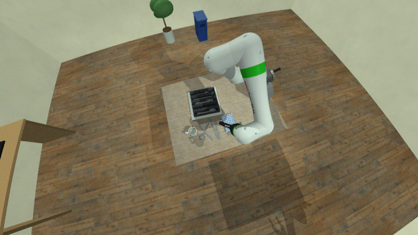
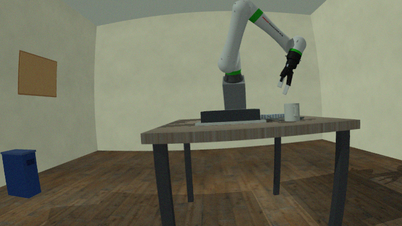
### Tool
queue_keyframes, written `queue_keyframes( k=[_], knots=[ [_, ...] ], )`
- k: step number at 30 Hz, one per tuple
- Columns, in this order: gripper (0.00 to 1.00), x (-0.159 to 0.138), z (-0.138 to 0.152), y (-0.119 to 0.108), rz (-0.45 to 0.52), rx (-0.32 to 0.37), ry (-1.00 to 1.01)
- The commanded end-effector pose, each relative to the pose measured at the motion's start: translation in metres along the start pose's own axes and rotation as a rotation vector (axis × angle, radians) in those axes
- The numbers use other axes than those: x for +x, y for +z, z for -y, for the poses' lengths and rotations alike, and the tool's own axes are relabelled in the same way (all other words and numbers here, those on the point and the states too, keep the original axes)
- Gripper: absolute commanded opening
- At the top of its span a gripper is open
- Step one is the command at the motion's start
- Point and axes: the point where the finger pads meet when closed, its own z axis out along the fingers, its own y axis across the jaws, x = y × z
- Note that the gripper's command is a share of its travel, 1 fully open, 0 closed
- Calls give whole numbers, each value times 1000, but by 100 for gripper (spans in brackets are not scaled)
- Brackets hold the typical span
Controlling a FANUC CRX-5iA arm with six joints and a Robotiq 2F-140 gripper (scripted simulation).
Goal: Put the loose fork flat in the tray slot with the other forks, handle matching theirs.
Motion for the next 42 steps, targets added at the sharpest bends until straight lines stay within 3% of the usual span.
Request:
queue_keyframes(
  k=[1,4,6,18,42],
  knots=[
    [100,12,-27,12,-183,85,-131],
    [100,12,-27,12,-183,85,-131],
    [100,19,-42,18,-277,127,-210],
    [100,30,-66,27,-431,186,-338],
    [100,30,-67,28,-435,195,-309]
  ],
)
